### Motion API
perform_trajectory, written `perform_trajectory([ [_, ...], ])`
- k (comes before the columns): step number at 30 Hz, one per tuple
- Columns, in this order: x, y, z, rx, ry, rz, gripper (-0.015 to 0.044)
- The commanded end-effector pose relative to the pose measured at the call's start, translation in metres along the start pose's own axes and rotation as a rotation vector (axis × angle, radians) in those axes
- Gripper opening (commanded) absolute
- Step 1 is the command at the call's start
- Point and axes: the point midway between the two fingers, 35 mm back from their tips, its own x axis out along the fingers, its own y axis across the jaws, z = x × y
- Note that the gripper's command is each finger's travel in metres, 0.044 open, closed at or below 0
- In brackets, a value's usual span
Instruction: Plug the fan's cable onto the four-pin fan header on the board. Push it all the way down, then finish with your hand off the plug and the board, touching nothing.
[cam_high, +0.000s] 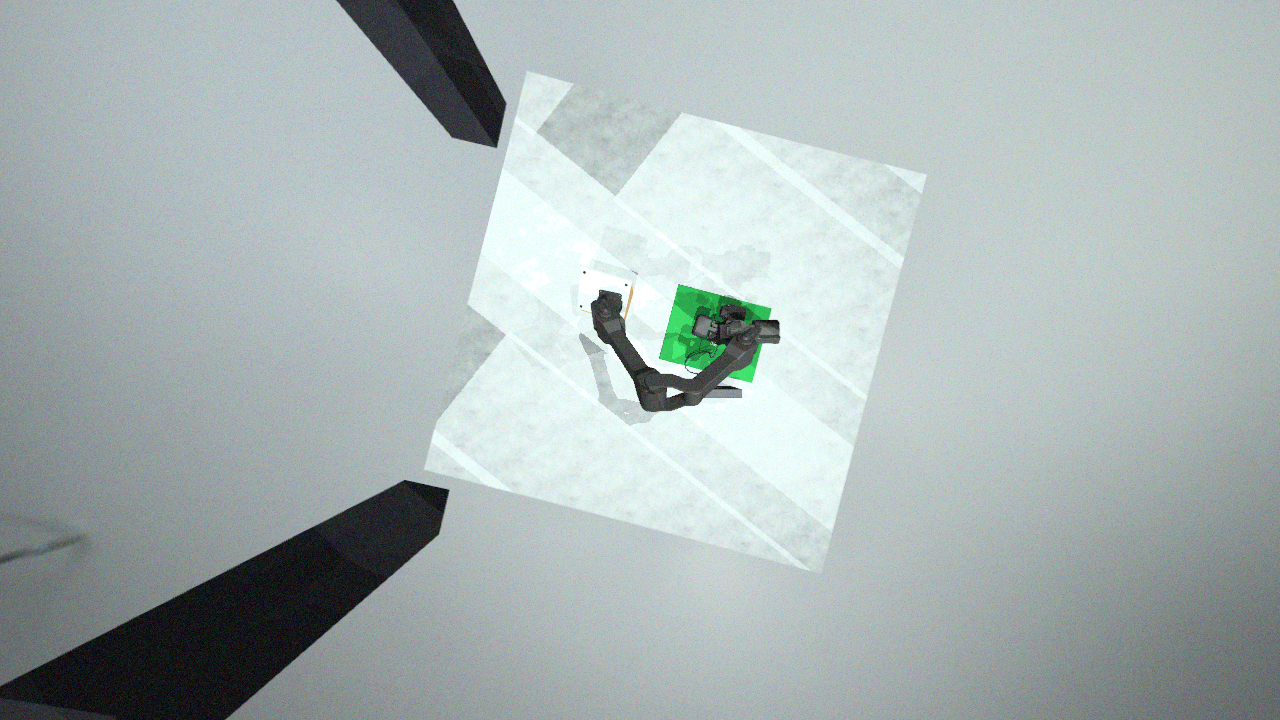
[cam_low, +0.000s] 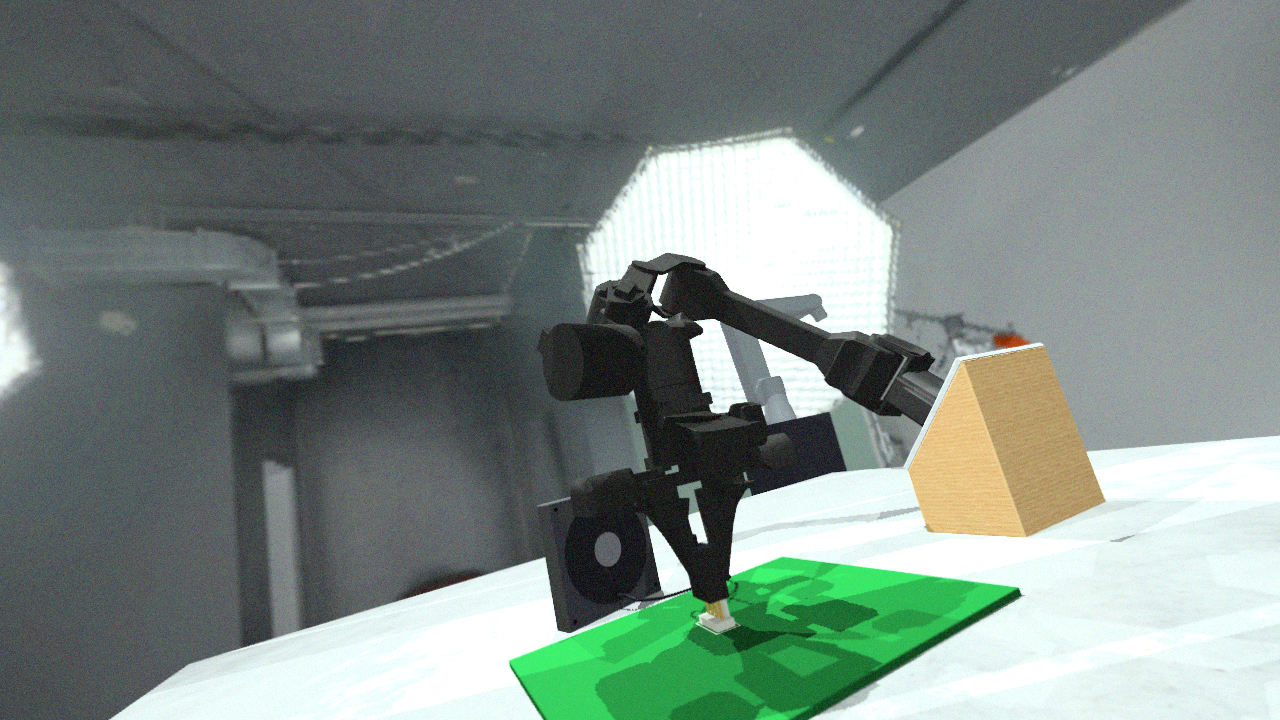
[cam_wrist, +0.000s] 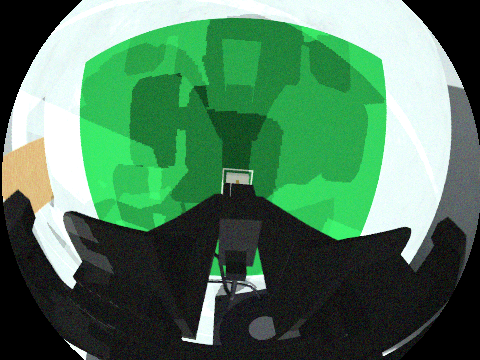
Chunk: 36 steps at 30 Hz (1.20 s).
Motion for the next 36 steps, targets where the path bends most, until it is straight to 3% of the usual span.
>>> perform_trajectory([
  [1, 0.001, -0.001, -0.001, 0.004, 0.005, 0.000, 0.0000],
  [36, 0.015, -0.001, -0.001, 0.004, 0.005, 0.000, 0.0000],
])
